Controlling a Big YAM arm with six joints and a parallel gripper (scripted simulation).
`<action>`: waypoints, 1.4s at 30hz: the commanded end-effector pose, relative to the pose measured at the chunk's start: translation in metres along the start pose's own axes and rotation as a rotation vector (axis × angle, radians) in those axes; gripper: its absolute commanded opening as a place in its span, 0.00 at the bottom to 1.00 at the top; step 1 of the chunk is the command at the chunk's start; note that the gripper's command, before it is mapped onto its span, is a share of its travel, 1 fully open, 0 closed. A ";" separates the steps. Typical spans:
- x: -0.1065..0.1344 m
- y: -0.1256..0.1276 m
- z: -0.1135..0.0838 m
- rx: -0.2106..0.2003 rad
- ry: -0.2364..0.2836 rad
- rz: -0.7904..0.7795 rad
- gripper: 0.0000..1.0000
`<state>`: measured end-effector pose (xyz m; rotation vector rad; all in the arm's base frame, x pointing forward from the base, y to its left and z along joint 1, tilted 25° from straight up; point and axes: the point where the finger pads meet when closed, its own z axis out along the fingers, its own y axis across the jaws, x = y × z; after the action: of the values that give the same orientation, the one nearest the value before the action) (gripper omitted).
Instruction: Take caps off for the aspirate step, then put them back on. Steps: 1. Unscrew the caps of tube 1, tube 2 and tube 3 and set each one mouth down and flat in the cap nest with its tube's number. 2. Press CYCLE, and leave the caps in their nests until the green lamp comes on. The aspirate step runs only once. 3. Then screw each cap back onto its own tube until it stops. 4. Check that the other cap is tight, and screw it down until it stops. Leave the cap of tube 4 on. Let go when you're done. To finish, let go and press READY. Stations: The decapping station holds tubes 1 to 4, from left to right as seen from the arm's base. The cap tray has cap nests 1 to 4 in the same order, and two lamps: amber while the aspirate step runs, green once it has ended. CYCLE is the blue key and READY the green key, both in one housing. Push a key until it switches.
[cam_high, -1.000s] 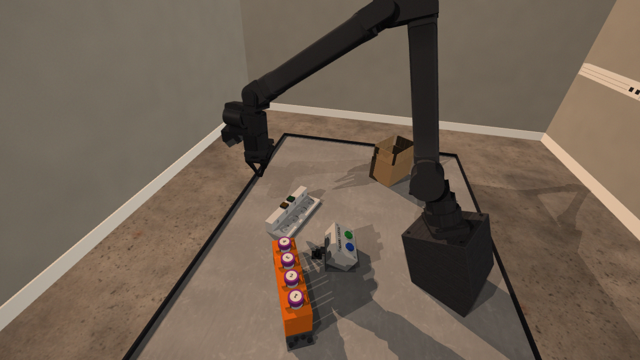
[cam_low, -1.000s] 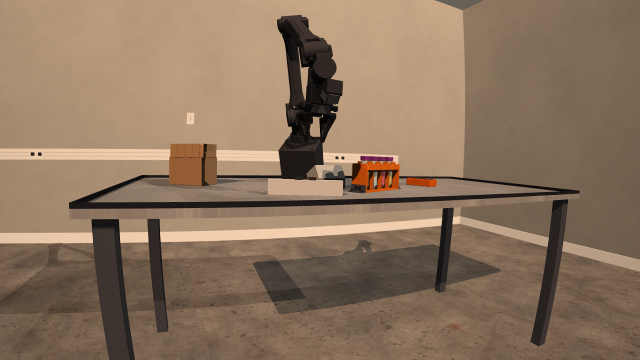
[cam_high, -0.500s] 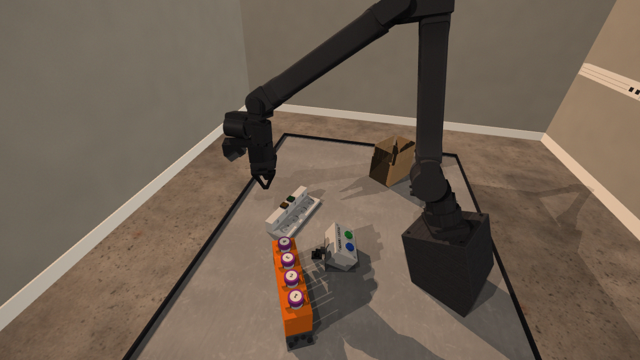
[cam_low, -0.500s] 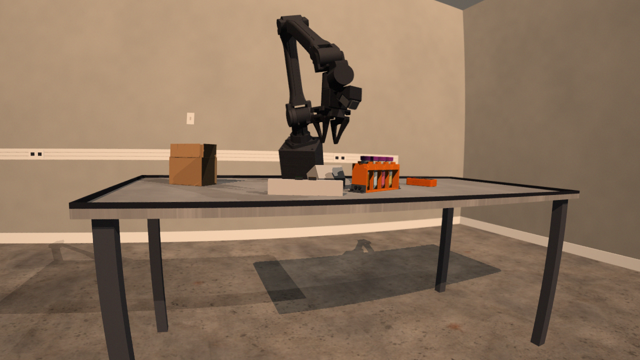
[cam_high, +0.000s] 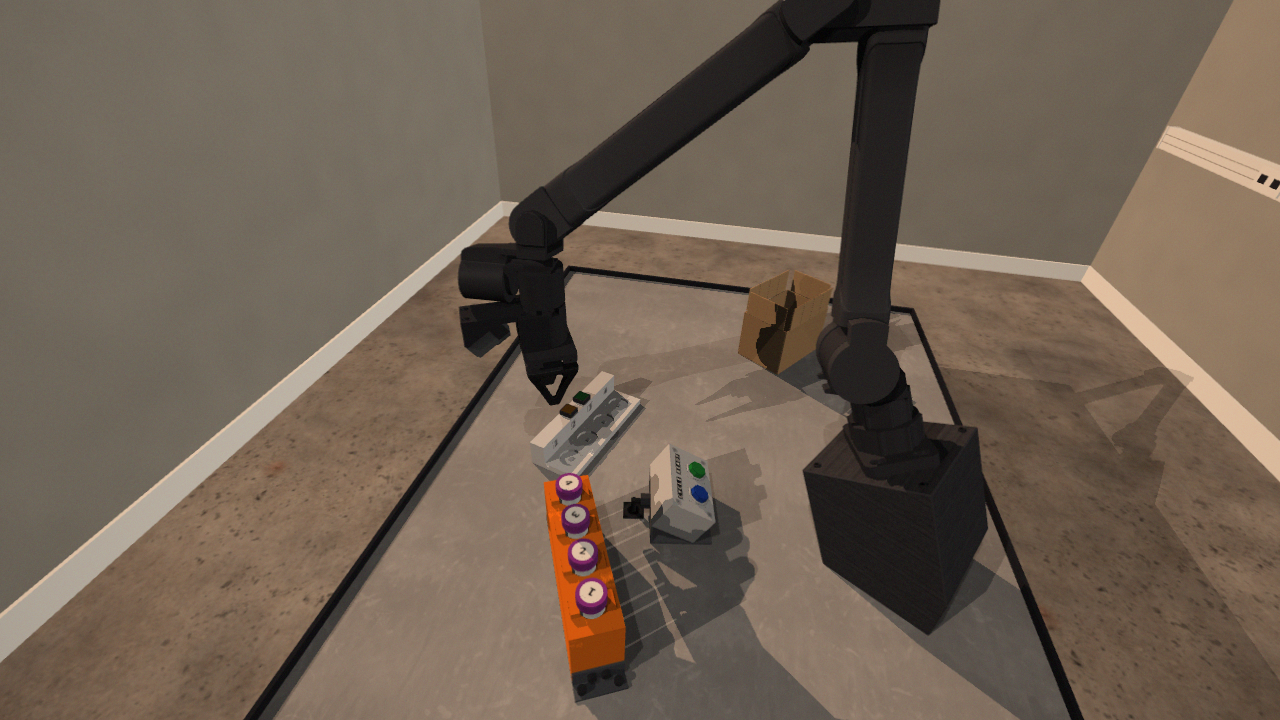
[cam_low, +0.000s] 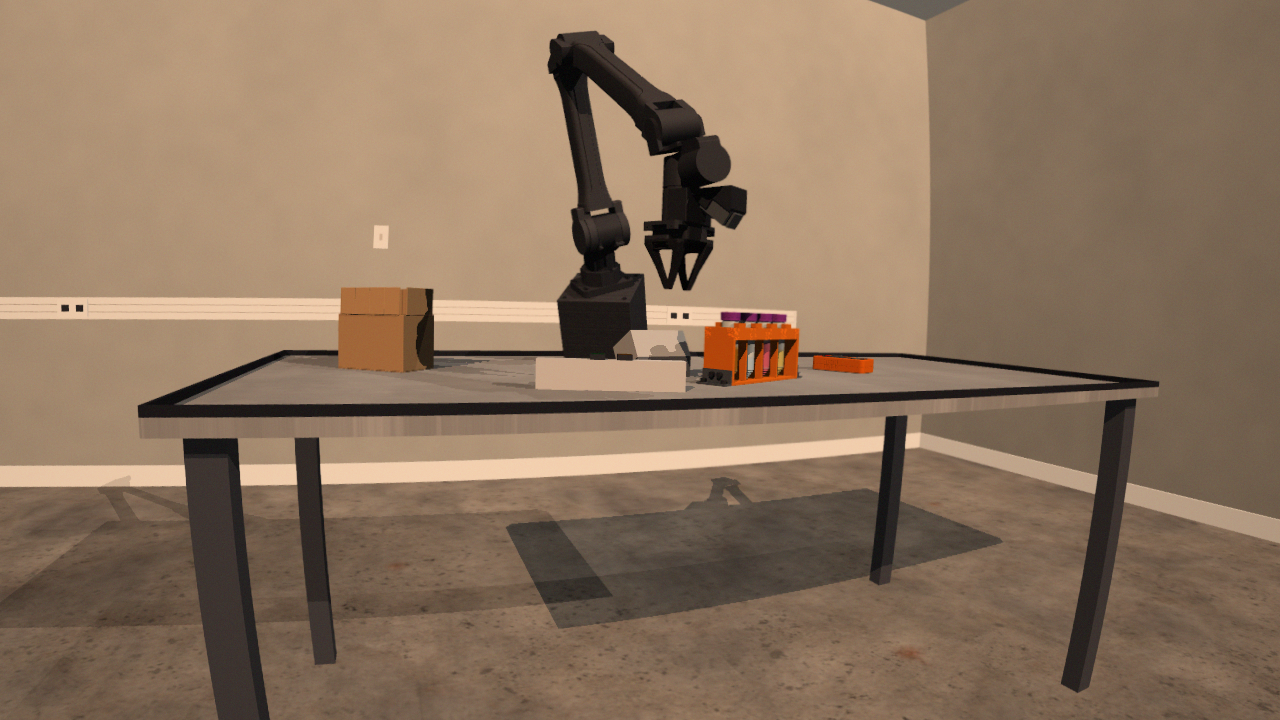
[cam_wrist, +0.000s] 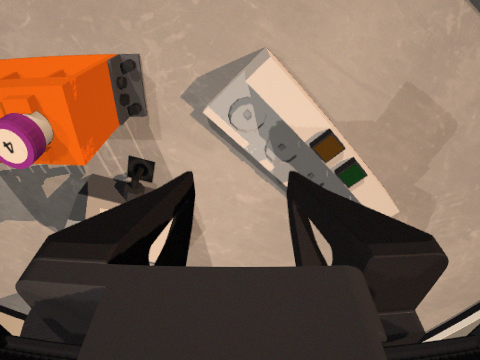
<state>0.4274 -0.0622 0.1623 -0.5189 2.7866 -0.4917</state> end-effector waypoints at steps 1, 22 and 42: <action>-0.007 0.004 -0.016 0.023 -0.052 -0.083 0.49; 0.025 0.076 -0.009 0.013 -0.039 -0.271 0.49; 0.011 0.140 -0.007 -0.003 -0.029 0.306 0.49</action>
<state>0.3660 0.0457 0.1168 -0.4322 2.7622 -0.4448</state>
